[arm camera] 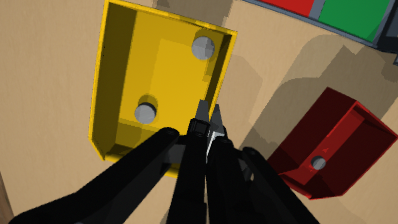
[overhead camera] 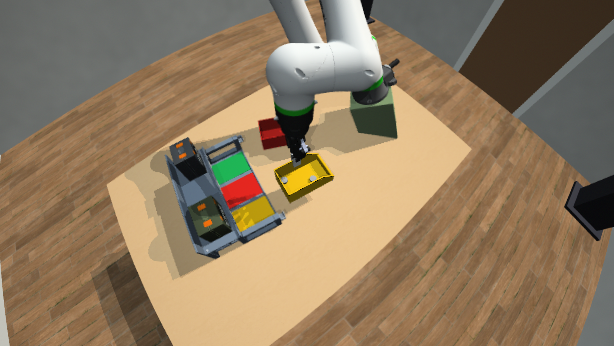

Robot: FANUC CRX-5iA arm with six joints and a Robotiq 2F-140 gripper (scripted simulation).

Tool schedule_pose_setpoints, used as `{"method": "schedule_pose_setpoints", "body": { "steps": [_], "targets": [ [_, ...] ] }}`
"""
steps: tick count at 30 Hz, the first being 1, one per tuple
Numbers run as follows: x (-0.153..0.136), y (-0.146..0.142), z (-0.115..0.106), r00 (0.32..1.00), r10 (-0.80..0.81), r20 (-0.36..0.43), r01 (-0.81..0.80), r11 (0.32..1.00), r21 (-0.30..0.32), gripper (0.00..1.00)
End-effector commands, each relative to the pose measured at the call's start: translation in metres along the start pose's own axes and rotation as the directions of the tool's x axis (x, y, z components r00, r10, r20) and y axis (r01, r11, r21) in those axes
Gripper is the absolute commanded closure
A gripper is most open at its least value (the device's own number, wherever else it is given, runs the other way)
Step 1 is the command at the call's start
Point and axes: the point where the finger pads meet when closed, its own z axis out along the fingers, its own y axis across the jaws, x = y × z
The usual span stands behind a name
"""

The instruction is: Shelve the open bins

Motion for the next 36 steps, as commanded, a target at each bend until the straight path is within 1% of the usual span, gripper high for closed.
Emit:
{"method": "schedule_pose_setpoints", "body": {
  "steps": [1,10,17,19,32,34,36],
  "targets": [
    [0.000,0.000,0.000,1.000,0.000,0.000,0.000,1.000,0.000,1.00],
    [0.001,0.000,0.001,1.000,0.000,0.000,0.000,1.000,0.000,1.00],
    [0.007,0.000,0.011,1.000,0.000,0.000,0.000,1.000,0.000,1.00],
    [0.007,0.000,0.011,1.000,0.000,0.000,0.000,1.000,0.000,1.00],
    [0.031,0.000,0.050,1.000,0.000,0.000,0.000,1.000,0.000,1.00],
    [0.034,0.000,0.054,1.000,0.000,0.000,0.000,1.000,0.000,1.00],
    [0.034,0.000,0.054,1.000,0.000,0.000,0.000,1.000,0.000,1.00]
  ]
}}
